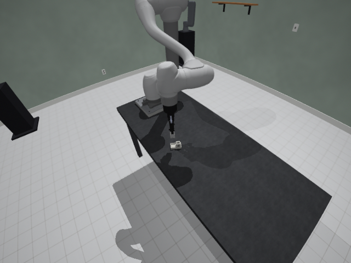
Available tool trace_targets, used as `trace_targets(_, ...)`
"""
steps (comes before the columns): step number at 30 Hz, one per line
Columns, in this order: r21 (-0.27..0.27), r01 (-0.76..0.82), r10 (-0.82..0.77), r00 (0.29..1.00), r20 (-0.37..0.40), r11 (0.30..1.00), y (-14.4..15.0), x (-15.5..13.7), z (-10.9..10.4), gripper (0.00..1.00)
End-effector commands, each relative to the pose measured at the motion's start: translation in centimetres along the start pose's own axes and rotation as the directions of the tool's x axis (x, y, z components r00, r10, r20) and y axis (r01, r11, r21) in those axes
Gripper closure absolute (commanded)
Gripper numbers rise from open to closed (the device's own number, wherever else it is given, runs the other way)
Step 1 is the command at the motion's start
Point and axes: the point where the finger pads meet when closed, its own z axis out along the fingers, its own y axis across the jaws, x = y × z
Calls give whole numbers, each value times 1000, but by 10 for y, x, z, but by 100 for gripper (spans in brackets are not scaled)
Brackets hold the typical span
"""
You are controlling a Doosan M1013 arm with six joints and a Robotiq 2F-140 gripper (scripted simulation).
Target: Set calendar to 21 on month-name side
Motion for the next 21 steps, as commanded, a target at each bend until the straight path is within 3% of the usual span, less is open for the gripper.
trace_targets(1, -5, 2, -2, 1000, -4, 1000, 4, 5, 1, 76)
trace_targets(21, -5, 2, -2, 1000, -4, 1000, 4, 5, 45, 76)
